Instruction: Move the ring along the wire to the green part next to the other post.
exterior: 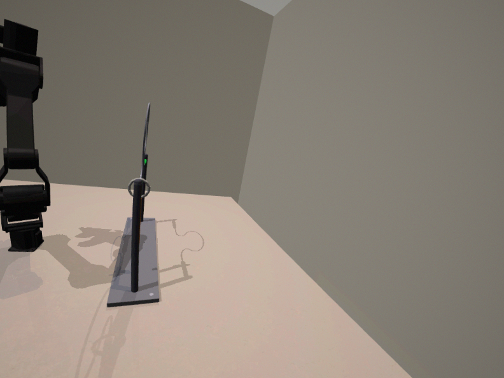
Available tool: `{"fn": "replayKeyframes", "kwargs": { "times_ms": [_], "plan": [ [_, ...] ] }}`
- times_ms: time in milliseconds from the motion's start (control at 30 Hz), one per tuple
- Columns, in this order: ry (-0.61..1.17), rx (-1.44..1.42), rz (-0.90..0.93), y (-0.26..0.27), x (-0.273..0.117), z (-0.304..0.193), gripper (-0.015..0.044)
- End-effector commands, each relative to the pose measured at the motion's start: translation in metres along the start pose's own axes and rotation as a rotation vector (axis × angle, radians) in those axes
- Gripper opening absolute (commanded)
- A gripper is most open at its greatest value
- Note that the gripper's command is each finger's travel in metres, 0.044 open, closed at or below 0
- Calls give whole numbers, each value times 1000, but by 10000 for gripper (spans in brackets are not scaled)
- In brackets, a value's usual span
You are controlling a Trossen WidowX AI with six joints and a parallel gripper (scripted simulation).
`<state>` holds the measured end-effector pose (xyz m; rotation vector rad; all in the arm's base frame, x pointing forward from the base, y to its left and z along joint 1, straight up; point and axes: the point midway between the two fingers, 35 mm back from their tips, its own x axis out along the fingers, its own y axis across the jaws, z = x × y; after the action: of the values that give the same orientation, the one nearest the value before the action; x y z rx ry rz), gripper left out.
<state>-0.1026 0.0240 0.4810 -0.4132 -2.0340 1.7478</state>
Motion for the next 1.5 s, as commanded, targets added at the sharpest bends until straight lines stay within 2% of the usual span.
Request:
{"fn": "replayKeyframes", "kwargs": {
  "times_ms": [0, 367, 700, 1033, 1467],
  "plan": [
    [127, -6, 4, 1, 15, -23, 160],
    [459, -47, 3, 1, 28, -88, 160],
    [759, -96, 1, 1, 12, -150, 160],
    [1057, -156, -1, -1, -29, -205, 160],
    [1425, -248, 0, -7, -111, -247, 160]
  ]
}}
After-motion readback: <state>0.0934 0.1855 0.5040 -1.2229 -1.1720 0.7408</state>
